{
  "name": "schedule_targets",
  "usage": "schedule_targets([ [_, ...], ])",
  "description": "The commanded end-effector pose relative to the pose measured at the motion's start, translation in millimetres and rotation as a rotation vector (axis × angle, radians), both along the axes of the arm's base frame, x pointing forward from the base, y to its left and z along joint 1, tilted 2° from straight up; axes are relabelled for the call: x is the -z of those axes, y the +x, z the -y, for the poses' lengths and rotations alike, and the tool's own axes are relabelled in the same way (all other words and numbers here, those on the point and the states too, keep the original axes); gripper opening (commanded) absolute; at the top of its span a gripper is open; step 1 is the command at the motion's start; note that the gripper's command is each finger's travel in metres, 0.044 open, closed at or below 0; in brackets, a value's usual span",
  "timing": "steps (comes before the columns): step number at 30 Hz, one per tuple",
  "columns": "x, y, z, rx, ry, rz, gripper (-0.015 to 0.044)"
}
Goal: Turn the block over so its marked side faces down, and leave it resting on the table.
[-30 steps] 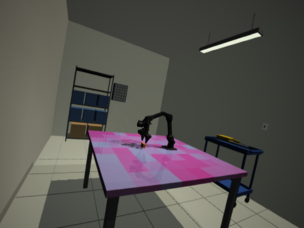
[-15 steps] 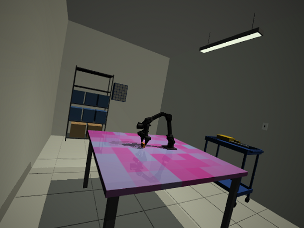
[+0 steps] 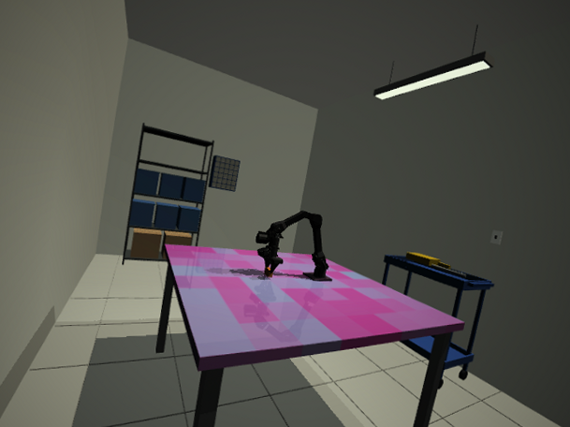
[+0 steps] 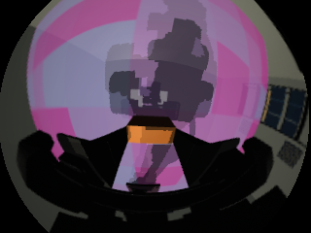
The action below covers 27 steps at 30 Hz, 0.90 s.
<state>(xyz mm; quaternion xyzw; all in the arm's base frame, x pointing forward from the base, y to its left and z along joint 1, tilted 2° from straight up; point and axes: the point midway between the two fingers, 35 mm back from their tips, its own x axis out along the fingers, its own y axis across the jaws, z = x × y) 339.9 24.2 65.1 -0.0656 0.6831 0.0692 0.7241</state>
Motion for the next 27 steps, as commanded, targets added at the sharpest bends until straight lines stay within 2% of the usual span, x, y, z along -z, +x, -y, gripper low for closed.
schedule_targets([
  [1, 0.8, 0.3, 0.1, 0.006, -0.001, 0.000, 0.0236],
  [15, 0.8, 0.3, 0.1, 0.006, -0.001, 0.000, 0.0143],
  [20, -20.4, -0.5, 0.3, 0.006, -0.001, 0.000, 0.0011],
  [21, -25.3, -0.9, 0.3, 0.006, -0.001, 0.000, 0.0000],
  [27, -29.1, -1.3, 0.4, 0.006, -0.001, 0.003, 0.0000],
])
